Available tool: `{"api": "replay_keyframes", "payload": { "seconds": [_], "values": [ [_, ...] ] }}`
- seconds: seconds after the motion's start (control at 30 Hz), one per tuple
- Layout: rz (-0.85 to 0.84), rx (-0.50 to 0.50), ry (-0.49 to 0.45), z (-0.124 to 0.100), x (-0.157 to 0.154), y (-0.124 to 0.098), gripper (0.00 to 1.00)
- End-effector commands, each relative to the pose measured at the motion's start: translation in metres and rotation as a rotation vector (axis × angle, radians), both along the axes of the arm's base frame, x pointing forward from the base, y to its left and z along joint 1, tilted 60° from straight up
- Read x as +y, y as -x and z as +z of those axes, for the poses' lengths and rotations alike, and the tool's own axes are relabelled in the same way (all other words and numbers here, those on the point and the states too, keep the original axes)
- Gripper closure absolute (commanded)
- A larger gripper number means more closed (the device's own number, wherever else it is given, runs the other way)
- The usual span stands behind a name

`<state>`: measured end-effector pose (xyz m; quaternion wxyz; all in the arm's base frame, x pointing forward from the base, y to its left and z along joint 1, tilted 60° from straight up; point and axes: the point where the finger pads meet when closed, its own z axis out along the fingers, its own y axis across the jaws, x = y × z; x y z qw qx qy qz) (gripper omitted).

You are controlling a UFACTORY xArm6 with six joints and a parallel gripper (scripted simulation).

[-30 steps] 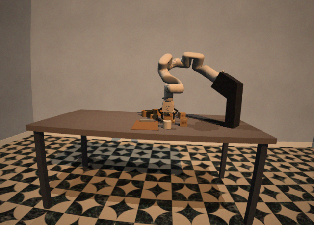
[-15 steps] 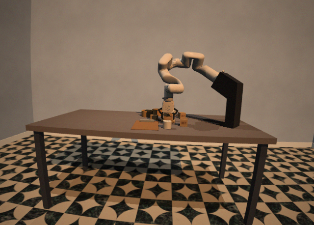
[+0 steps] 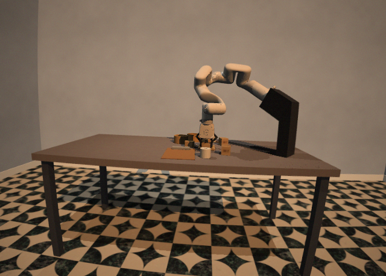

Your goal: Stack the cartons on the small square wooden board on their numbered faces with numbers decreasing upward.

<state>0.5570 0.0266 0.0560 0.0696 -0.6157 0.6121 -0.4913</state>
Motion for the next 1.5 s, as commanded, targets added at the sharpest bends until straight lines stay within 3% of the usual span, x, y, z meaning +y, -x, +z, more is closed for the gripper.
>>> {"api": "replay_keyframes", "payload": {
  "seconds": [0.0, 0.63, 0.7, 0.83, 0.93, 1.03, 1.1, 1.17, 1.3, 1.37, 1.47],
  "values": [
    [0.001, -0.001, 0.000, 0.001, 0.001, 0.000, 1.00],
    [0.001, -0.001, 0.000, 0.001, 0.001, 0.000, 1.00],
    [0.001, -0.002, 0.000, 0.009, 0.011, 0.012, 1.00],
    [0.002, -0.001, -0.001, 0.041, 0.044, 0.056, 1.00],
    [0.002, -0.001, -0.001, 0.049, 0.051, 0.067, 1.00],
    [0.001, -0.001, -0.001, 0.067, 0.039, 0.075, 1.00],
    [0.001, -0.001, -0.001, 0.067, 0.039, 0.075, 1.00],
    [0.001, -0.001, -0.001, 0.098, 0.015, 0.094, 1.00],
    [0.001, -0.002, 0.000, 0.120, -0.009, 0.113, 1.00],
    [0.001, -0.002, 0.000, 0.122, -0.014, 0.113, 1.00],
    [0.001, 0.000, -0.001, 0.109, -0.027, 0.095, 1.00]
  ]
}}
